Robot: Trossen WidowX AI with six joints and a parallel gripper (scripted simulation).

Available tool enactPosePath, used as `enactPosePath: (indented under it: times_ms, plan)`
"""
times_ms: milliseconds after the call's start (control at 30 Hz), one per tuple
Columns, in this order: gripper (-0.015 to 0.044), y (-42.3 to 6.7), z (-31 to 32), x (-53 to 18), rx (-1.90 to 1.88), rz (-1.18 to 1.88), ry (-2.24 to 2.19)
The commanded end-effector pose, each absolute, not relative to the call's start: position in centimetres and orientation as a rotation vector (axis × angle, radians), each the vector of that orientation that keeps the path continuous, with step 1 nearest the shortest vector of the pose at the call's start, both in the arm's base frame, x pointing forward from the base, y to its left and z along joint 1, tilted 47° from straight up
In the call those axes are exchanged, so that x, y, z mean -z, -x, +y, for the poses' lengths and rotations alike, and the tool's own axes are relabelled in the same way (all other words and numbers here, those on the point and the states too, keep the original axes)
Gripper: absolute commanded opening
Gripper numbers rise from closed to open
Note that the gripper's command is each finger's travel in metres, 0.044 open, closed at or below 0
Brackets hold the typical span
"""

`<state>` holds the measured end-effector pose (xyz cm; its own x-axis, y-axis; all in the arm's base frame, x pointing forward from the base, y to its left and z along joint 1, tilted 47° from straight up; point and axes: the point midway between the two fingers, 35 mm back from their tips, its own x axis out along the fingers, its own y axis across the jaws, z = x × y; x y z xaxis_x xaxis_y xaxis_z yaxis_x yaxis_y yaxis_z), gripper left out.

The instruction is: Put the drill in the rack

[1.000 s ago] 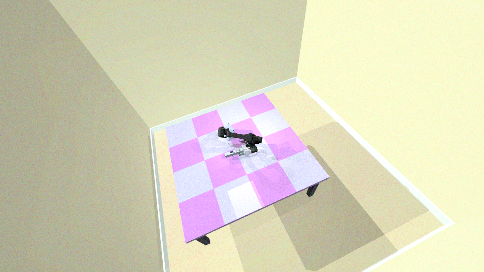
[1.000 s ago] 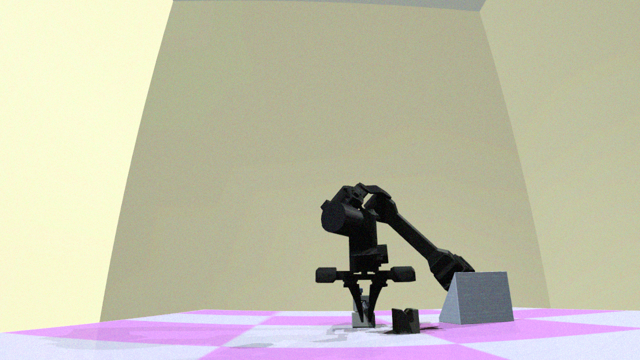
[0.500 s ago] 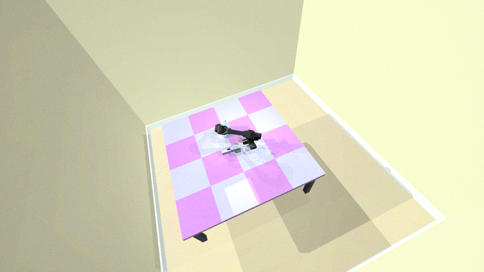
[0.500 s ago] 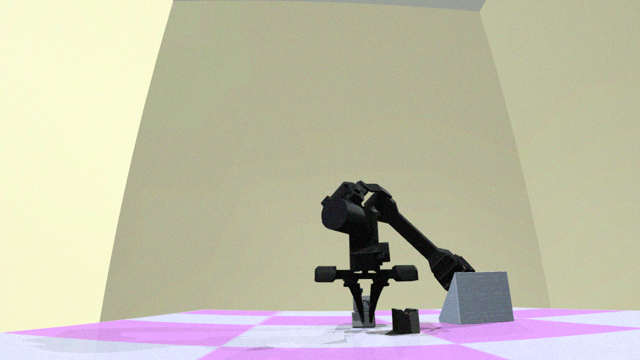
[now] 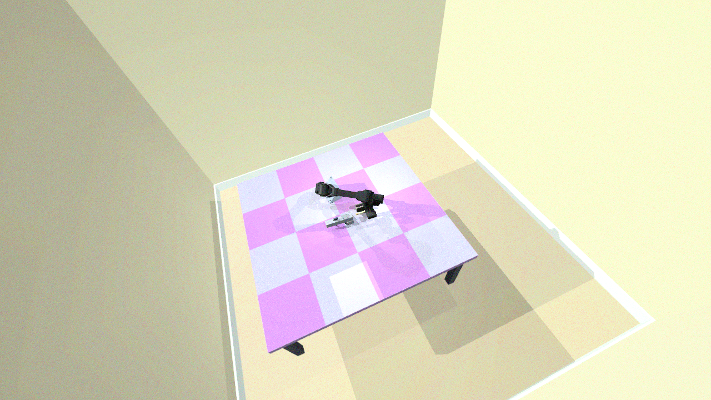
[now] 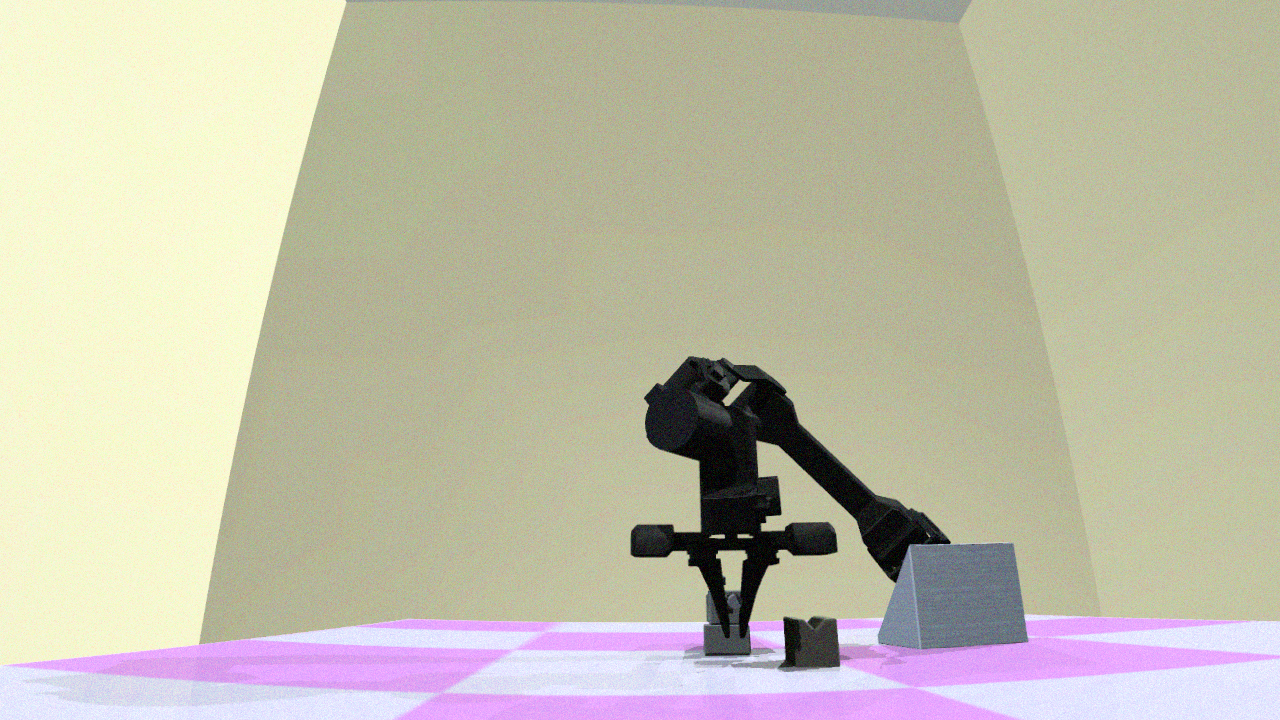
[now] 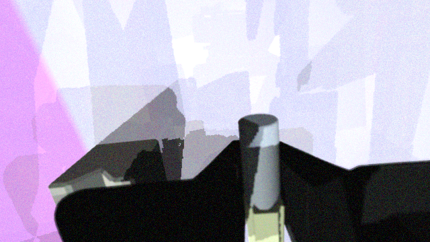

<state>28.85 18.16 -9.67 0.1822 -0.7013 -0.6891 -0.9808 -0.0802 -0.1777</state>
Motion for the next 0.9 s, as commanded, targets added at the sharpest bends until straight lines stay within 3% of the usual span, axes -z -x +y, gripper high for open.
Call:
enactPosePath:
  times_ms: [0,867]
  plan:
    - [0.0,-28.79,18.38,9.43,-0.581,1.581,1.84]
    - [0.0,-28.4,19.22,8.43,-0.582,1.581,1.84]
